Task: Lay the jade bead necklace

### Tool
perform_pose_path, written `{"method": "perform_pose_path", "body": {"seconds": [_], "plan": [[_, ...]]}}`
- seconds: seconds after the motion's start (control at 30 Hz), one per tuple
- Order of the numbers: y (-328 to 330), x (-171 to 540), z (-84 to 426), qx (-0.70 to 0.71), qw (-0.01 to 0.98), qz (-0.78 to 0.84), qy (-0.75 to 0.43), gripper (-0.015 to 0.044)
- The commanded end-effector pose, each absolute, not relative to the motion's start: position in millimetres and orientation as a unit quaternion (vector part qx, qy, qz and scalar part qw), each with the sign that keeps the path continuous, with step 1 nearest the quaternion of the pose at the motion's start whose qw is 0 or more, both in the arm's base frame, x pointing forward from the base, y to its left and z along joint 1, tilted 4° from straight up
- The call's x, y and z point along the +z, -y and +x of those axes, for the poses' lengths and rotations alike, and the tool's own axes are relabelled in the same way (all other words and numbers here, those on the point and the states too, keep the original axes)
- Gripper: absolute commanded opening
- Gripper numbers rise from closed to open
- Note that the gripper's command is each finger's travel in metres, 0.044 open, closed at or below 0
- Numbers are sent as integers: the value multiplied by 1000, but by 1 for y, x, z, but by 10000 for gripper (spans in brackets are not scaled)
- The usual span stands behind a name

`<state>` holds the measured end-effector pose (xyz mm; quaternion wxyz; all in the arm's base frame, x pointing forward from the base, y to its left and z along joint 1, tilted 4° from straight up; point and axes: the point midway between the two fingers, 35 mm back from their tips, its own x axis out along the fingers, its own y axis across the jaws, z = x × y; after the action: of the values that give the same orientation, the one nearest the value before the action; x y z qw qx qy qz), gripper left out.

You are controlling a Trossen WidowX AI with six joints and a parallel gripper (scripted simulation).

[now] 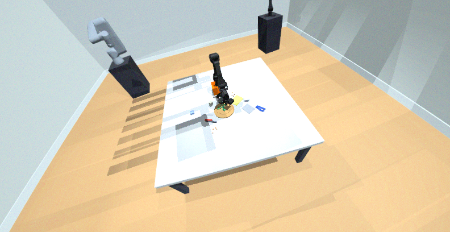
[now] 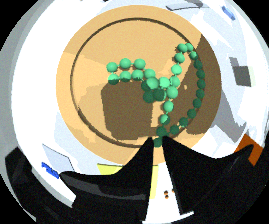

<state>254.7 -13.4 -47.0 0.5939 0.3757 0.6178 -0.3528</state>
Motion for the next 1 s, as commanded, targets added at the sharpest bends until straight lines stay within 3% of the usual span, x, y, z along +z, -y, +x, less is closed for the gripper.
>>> {"method": "perform_pose_path", "body": {"seconds": [0.0,0.87,0.97], "plan": [[13,-51,251,-357,589,375,-621,0],[13,-51,251,-357,589,375,-621,0],[13,-48,254,-353,593,375,-619,79]]}}
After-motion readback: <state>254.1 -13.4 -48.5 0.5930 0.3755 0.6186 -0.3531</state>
